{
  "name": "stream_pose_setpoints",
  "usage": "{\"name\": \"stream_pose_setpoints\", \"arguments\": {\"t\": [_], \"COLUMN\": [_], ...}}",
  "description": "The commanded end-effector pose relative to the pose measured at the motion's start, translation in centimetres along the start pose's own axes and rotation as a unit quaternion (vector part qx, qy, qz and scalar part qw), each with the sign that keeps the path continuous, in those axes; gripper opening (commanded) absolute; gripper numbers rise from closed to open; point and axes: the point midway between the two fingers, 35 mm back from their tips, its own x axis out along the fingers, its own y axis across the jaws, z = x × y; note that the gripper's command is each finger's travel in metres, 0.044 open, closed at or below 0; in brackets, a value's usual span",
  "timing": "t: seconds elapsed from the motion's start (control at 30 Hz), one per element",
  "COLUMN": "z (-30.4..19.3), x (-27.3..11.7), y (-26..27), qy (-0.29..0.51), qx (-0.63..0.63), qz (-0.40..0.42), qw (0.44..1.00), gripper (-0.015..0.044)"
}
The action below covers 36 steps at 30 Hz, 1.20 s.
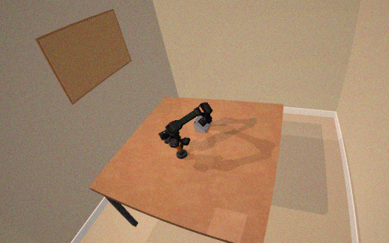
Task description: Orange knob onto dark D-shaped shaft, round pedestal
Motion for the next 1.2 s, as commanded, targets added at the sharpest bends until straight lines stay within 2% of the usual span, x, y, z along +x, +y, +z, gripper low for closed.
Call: {"name": "stream_pose_setpoints", "arguments": {"t": [0.0, 0.13, 0.33, 1.17], "z": [-0.06, -0.09, 0.03, 0.01], "x": [-0.33, -0.46, -0.57, -0.29], "y": [0.20, 0.32, 0.33, 0.17], "qy": [-0.001, -0.001, -0.001, -0.001], "qx": [0.002, -0.011, -0.103, -0.103], "qz": [0.001, 0.001, 0.001, 0.001], "qw": [1.000, 1.000, 0.995, 0.995], "gripper": [0.0000, 0.0000, 0.0000, 0.0000]}}
